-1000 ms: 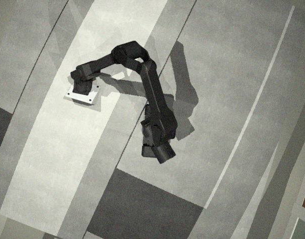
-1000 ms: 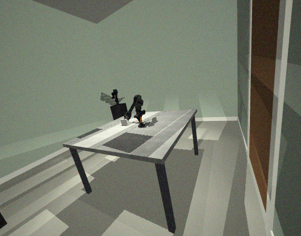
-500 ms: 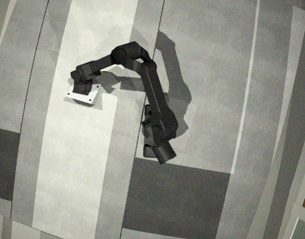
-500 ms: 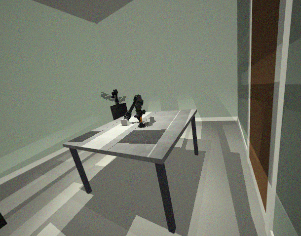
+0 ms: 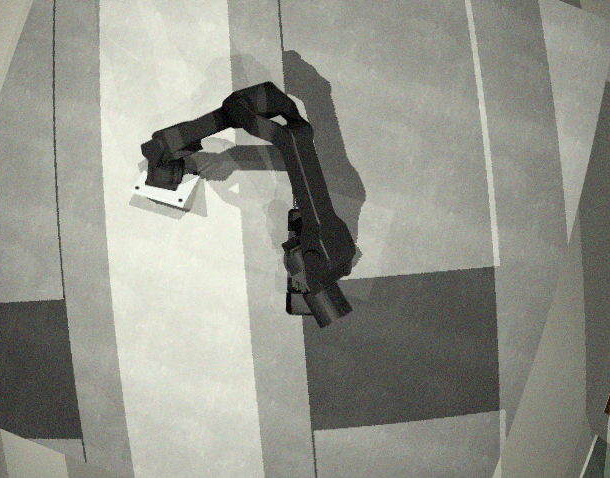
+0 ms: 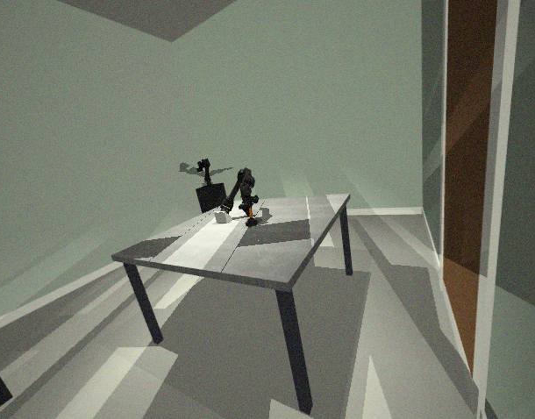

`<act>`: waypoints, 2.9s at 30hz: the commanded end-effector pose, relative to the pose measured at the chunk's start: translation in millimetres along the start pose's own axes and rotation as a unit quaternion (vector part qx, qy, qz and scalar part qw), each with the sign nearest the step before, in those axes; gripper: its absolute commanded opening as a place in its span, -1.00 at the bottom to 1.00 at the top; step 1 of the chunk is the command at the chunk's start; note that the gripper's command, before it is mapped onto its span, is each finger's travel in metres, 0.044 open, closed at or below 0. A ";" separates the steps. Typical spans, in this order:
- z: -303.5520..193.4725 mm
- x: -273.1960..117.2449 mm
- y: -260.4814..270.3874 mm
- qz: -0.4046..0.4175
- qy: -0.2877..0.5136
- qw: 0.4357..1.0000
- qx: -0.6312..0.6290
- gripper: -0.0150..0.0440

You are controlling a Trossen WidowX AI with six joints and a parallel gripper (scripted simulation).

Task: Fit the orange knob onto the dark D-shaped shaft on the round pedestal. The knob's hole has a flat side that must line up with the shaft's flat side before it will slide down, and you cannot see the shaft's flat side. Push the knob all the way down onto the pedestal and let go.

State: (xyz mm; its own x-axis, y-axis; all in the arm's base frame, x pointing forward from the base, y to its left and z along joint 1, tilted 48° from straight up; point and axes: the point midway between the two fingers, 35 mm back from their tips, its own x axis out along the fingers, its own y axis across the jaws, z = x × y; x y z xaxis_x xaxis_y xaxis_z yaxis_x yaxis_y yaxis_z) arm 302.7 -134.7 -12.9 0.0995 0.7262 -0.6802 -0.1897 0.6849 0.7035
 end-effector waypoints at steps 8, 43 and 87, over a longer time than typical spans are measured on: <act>2.2 -6.2 -0.4 0.000 -0.003 1.000 -0.023 -0.49; -1.0 -5.5 -0.3 0.000 -0.003 0.999 -0.040 -0.49; 0.0 16.9 0.5 0.001 0.000 0.998 -0.058 0.49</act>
State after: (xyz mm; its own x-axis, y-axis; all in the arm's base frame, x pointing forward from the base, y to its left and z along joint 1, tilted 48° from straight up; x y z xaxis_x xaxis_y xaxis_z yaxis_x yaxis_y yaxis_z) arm 304.2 -121.9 -24.2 0.0986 0.7274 -0.6791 -0.3015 0.6722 0.6762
